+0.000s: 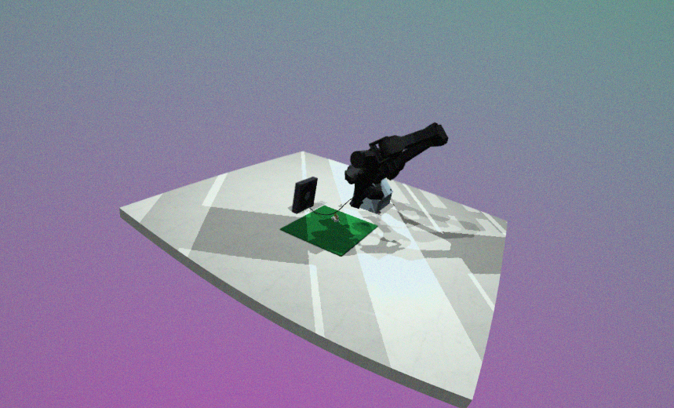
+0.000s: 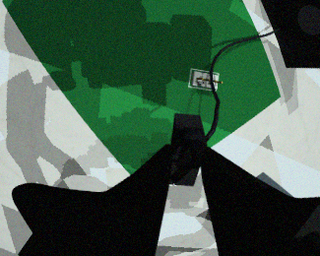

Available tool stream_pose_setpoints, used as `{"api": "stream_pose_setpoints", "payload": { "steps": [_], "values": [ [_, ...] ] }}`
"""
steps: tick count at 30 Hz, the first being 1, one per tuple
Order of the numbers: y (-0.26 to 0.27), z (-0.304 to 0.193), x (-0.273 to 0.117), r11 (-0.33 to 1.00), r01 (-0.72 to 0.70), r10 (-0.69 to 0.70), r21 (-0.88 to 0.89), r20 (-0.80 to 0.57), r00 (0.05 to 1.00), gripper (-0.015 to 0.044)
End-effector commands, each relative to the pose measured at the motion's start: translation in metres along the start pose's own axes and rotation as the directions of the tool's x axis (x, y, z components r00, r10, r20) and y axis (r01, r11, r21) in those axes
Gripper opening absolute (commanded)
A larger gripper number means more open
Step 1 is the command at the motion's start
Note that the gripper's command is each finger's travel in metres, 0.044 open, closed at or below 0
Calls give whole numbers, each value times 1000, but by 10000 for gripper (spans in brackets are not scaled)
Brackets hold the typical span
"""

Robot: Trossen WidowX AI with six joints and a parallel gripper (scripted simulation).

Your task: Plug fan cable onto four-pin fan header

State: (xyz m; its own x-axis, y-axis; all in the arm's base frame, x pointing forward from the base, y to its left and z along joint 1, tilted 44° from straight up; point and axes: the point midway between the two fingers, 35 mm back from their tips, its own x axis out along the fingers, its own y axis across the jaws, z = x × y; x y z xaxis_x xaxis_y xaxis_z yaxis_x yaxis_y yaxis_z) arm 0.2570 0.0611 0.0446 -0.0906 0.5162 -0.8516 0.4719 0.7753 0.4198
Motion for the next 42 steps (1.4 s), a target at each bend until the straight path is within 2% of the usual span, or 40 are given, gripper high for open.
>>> {"api": "stream_pose_setpoints", "payload": {
  "steps": [1, 22, 42],
  "values": [
    [-2, -2, 5, 999, 46, -46, 0, 33, 998, 0],
    [-10, -3, 25, 972, 236, -233, 22, 269, 935, 0],
    [-9, -2, 31, 956, 282, -281, 81, 526, 802, 0]
  ]
}}
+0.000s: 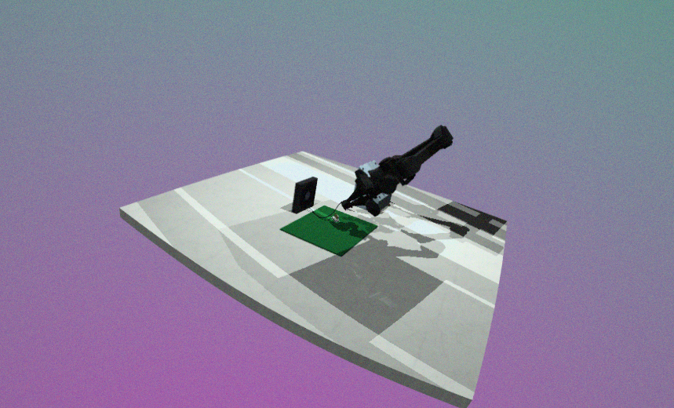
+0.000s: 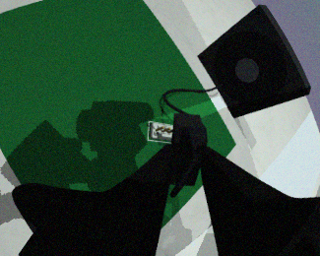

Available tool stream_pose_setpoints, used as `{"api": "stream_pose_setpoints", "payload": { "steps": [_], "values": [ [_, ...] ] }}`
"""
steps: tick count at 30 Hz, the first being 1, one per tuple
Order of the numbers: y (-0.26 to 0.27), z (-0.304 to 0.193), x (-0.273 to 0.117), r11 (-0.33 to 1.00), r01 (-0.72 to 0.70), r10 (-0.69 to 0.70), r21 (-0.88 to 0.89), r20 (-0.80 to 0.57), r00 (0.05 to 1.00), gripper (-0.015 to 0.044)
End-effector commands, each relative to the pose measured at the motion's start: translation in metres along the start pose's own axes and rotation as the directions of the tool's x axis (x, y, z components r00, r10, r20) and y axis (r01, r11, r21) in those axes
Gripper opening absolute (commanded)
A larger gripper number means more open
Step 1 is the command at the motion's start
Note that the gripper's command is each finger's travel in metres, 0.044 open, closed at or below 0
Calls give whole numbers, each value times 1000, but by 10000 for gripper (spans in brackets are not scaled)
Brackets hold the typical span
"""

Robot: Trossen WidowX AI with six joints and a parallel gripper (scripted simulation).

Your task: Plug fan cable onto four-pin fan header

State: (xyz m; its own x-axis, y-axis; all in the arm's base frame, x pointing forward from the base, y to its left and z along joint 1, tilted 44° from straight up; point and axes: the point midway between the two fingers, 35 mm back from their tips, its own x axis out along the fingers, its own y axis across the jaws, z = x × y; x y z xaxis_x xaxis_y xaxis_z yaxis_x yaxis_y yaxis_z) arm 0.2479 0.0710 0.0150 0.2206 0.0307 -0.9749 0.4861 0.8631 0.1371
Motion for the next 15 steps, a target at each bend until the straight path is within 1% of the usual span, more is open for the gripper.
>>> {"api": "stream_pose_setpoints", "payload": {
  "steps": [1, 15],
  "values": [
    [0, 0, -1, 1000, 4, -5, 15, 59, 998, 0],
    [5, 1, -6, 997, -29, 9, 71, 264, 964, 0]
  ]
}}
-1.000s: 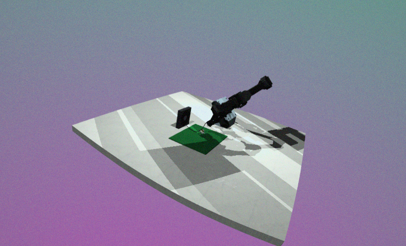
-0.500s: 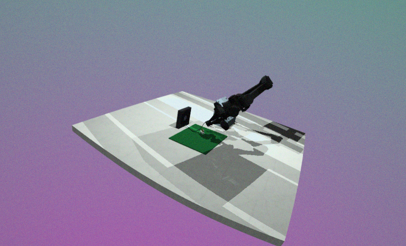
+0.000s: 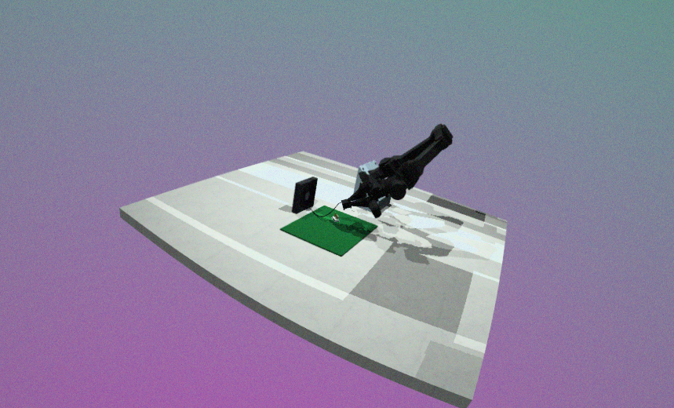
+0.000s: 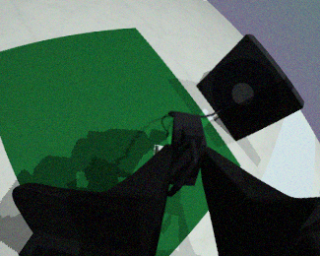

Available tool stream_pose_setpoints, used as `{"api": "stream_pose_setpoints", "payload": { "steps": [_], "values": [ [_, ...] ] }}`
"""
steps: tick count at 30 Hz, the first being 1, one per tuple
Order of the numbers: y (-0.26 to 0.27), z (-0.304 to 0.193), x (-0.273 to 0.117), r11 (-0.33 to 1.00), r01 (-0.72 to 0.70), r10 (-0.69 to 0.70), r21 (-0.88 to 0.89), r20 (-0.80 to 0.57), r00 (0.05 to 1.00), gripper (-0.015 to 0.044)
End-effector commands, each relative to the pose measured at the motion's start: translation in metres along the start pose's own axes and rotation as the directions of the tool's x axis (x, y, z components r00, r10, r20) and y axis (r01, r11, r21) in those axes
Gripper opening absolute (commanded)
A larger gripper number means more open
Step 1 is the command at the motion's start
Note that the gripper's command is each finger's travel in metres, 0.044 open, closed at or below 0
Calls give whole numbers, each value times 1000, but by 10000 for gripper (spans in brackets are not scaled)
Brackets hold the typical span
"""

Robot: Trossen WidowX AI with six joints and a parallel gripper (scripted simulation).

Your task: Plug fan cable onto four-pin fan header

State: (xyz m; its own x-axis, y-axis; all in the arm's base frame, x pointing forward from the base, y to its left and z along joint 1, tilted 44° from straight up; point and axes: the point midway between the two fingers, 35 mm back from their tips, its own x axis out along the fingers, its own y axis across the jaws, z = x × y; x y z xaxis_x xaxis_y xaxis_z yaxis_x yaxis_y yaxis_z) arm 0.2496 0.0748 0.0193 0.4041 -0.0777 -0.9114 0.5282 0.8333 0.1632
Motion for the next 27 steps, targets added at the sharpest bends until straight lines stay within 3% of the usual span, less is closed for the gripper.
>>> {"api": "stream_pose_setpoints", "payload": {
  "steps": [1, 27],
  "values": [
    [1, 1, -2, 1000, -12, 11, 24, 59, 998, 0],
    [8, 2, -27, 959, -219, 132, 180, 401, 907, 0]
  ]
}}
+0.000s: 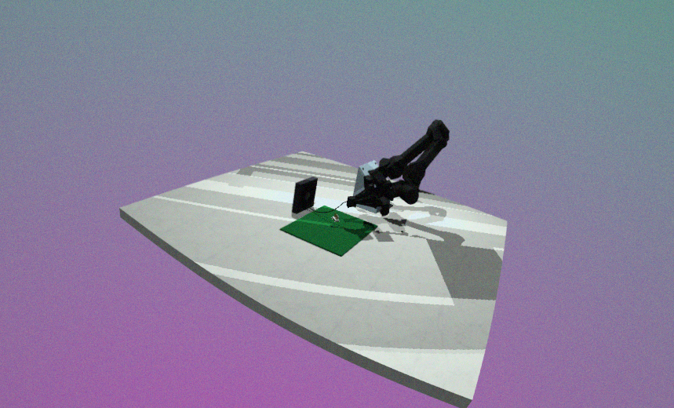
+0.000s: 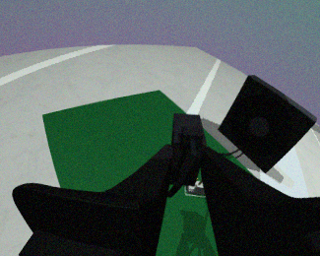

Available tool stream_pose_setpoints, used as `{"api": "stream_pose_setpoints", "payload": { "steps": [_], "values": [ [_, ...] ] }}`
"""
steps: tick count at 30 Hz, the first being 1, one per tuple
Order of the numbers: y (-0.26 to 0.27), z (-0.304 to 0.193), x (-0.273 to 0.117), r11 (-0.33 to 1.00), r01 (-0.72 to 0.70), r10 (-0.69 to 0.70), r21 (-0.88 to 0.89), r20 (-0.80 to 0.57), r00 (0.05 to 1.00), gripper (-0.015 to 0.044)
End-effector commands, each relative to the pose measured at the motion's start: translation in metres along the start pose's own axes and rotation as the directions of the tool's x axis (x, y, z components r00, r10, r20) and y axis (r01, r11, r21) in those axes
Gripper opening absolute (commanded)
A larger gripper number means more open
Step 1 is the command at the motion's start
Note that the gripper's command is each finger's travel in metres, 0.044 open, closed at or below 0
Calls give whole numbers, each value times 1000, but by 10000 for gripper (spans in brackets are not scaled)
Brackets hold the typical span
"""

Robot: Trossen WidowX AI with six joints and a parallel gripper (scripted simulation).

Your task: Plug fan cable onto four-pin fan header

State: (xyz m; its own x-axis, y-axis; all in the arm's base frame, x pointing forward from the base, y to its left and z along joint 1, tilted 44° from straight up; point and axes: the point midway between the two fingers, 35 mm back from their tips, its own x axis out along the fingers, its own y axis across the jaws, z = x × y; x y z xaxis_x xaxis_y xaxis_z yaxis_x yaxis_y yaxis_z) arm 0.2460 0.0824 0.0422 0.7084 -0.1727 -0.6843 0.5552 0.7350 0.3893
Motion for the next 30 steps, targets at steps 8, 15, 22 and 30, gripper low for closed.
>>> {"api": "stream_pose_setpoints", "payload": {
  "steps": [8, 15, 22, 30],
  "values": [
    [2, 5, -13, 989, -97, 84, 111, 122, 989, 0],
    [3, 7, -18, 978, -141, 116, 154, 166, 979, 0],
    [2, 9, -17, 983, -124, 105, 133, 145, 984, 0],
    [1, 12, -18, 983, -124, 104, 136, 148, 984, 0]
  ]
}}
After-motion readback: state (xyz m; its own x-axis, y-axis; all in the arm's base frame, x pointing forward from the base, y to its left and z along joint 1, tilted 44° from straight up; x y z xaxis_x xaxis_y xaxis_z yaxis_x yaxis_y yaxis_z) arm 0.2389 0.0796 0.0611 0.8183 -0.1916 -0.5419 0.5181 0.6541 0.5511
